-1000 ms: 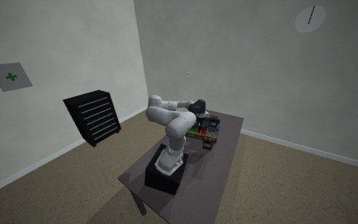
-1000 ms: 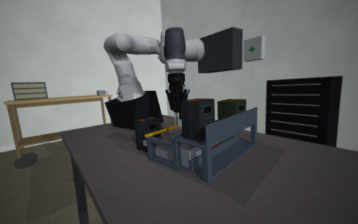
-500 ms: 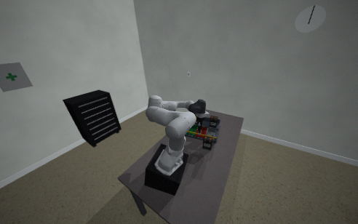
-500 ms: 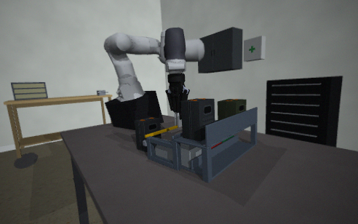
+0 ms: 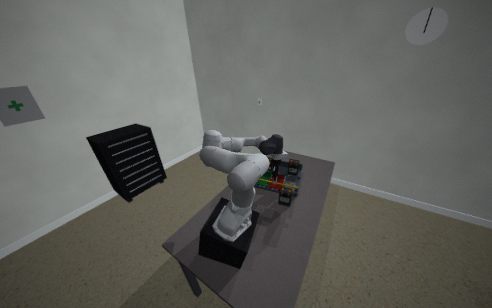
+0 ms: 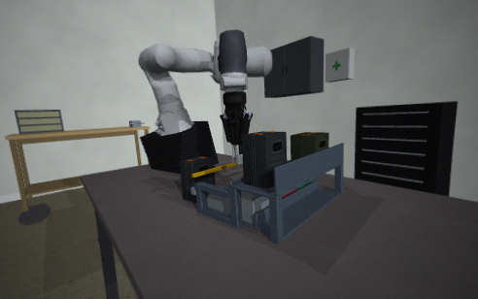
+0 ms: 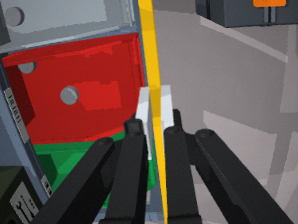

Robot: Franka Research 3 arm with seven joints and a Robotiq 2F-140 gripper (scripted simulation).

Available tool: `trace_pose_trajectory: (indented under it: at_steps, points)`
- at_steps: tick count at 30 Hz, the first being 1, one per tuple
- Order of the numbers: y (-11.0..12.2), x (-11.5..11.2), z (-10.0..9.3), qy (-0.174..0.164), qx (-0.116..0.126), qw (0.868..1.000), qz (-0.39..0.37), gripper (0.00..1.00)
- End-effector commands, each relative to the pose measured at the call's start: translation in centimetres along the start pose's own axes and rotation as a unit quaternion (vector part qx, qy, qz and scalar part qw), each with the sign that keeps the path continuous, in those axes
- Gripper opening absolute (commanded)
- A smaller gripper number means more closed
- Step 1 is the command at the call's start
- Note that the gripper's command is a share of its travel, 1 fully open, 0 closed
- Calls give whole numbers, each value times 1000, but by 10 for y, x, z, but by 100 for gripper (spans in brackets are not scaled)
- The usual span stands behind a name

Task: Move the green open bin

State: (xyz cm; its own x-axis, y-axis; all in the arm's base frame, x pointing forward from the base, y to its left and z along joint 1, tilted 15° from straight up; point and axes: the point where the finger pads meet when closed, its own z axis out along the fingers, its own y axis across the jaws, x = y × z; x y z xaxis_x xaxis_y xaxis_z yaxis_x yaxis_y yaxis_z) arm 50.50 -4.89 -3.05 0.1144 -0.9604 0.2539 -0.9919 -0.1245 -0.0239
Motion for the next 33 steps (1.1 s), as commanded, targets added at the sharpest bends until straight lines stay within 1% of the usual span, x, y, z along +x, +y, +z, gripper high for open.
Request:
trace_pose_trajectory:
  at_steps: [1,13,18,30,33]
  points:
    - [0,-2,-36,-1,1,1000,-2,0]
    - [0,-2,-36,-1,1,1000,-2,0]
    - [0,-2,-70,-1,1,1000,-2,0]
    - [0,-2,-70,-1,1,1000,-2,0]
    - [0,-2,-64,-1,1,1000,-3,0]
